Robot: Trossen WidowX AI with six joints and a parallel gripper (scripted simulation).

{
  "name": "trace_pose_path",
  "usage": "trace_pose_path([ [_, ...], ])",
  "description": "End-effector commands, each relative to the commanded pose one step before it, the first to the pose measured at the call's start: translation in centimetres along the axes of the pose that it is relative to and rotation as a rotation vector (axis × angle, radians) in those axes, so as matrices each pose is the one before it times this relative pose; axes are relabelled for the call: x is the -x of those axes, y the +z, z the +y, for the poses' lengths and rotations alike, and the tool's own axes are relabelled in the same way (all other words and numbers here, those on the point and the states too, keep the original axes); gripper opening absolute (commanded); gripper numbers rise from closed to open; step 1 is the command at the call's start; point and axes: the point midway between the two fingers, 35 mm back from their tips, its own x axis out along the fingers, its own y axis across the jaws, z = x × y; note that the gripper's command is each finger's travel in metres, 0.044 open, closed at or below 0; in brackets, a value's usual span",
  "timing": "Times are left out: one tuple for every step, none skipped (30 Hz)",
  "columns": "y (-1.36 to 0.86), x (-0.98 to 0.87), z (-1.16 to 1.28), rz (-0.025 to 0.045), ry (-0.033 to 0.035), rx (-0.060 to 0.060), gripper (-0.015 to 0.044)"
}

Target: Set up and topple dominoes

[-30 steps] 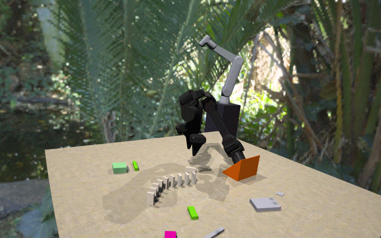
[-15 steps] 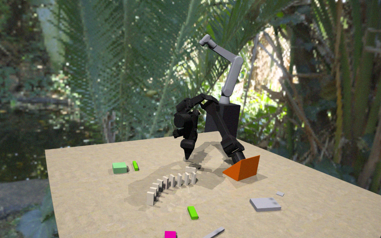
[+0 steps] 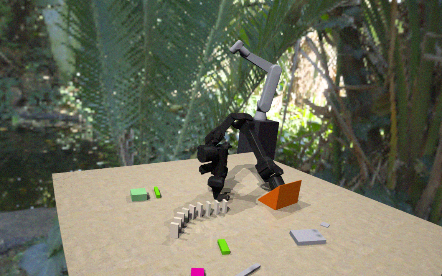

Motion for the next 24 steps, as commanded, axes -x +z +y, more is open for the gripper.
trace_pose_path([
  [-0.086, -0.775, -0.126, -0.00137, -0.00726, 0.0046, 0.0440],
  [0.001, -0.154, 0.004, -0.00004, -0.00002, 0.0000, 0.0440],
  [0.001, -0.153, 0.003, -0.00006, -0.00004, 0.0000, 0.0440],
  [0.001, -0.153, 0.002, -0.00007, -0.00005, 0.0000, 0.0440],
  [0.000, -0.153, 0.001, -0.00008, -0.00007, 0.0000, 0.0440],
  [0.000, -0.151, 0.000, -0.00009, -0.00008, 0.0000, 0.0440],
  [0.000, -0.118, -0.001, -0.00008, -0.00007, 0.0000, 0.0440],
  [0.000, -0.071, -0.001, -0.00005, -0.00005, 0.0000, 0.0440],
  [0.000, -0.024, 0.000, -0.00002, -0.00002, 0.0000, 0.0440],
  [0.000, 0.000, 0.000, 0.00000, 0.00000, 0.0000, 0.0440],
  [0.000, 0.000, 0.000, 0.00000, 0.00000, 0.0000, 0.0440],
  [0.000, 0.000, 0.000, 0.00000, 0.00000, 0.0000, 0.0440],
  [0.000, 0.000, 0.000, 0.00000, 0.00000, 0.0000, 0.0440],
  [0.000, 0.000, 0.000, 0.00000, 0.00000, 0.0000, 0.0440],
  [0.000, 0.000, 0.000, 0.00000, 0.00000, 0.0000, 0.0440],
  [0.000, 0.000, 0.000, 0.00000, 0.00000, 0.0000, 0.0414],
  [0.000, 0.000, 0.000, 0.00000, 0.00000, 0.0000, 0.0388],
  [0.000, 0.000, 0.000, 0.00000, 0.00000, 0.0000, 0.0361],
  [0.000, 0.000, 0.000, 0.00000, 0.00000, 0.0000, 0.0335],
  [0.000, 0.000, 0.000, 0.00000, 0.00000, 0.0000, 0.0309],
  [0.000, 0.000, 0.000, 0.00000, 0.00000, 0.0000, 0.0282],
  [0.000, 0.000, 0.000, 0.00000, 0.00000, 0.0000, 0.0256],
  [0.000, 0.000, 0.000, 0.00000, 0.00000, 0.0000, 0.0230],
  [0.000, 0.000, 0.000, 0.00000, 0.00000, 0.0000, 0.0204],
])
